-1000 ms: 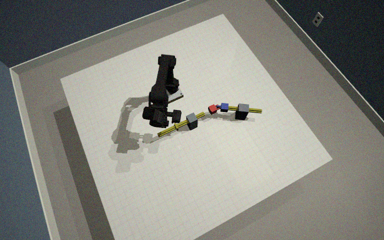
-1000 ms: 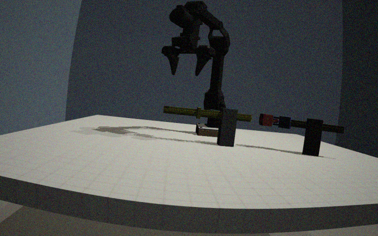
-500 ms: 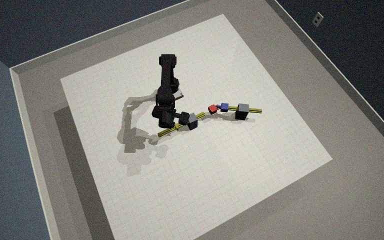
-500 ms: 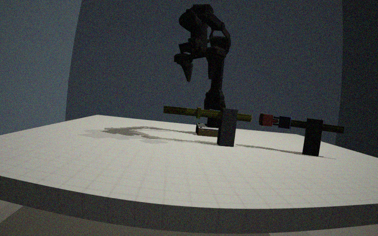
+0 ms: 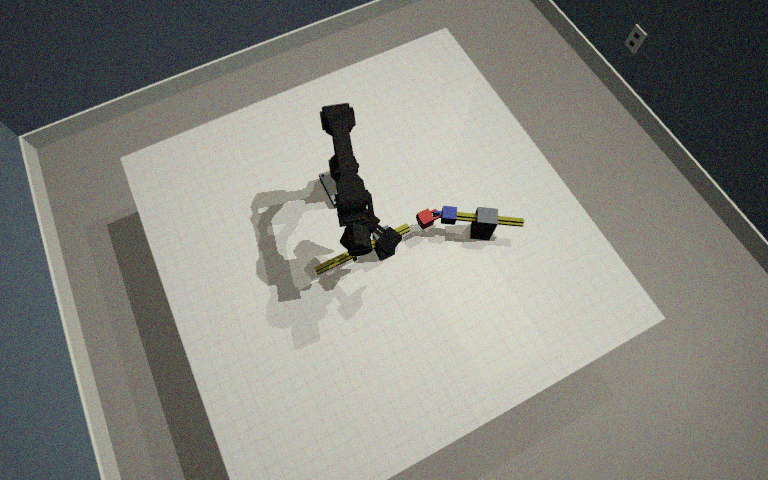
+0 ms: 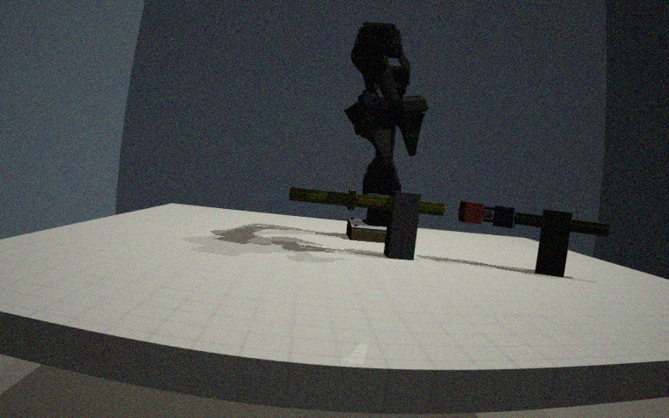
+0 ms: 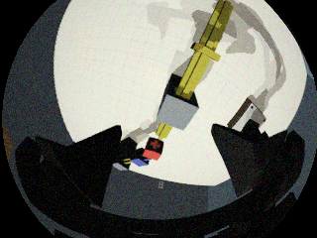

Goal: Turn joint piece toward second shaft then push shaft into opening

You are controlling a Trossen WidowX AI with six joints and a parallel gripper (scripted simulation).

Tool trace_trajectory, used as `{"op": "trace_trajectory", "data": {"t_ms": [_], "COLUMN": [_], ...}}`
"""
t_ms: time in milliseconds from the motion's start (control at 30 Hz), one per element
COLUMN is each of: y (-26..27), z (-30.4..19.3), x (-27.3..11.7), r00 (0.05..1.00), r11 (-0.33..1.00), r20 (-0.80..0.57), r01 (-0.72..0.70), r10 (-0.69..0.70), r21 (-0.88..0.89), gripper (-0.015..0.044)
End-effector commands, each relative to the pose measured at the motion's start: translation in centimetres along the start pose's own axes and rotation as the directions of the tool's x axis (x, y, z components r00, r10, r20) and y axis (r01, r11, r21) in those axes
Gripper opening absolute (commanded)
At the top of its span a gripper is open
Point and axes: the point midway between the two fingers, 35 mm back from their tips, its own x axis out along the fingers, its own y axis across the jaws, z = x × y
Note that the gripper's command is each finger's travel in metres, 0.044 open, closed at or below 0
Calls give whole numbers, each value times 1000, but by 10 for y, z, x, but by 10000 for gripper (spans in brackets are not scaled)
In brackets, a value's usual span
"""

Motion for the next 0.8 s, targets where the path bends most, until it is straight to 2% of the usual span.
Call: {"op": "trace_trajectory", "data": {"t_ms": [0, 333, 667, 767], "y": [4, 7, 8, 8], "z": [-20, -60, -59, -29], "x": [13, 35, 35, 27], "r00": [998, 979, 979, 987], "r11": [993, 931, 931, 952], "r20": [-69, -206, -204, -160], "r01": [-1, 63, 62, 31], "r10": [10, 13, 13, 19], "r21": [120, 359, 359, 305], "gripper": [440, 440, 440, 440]}}
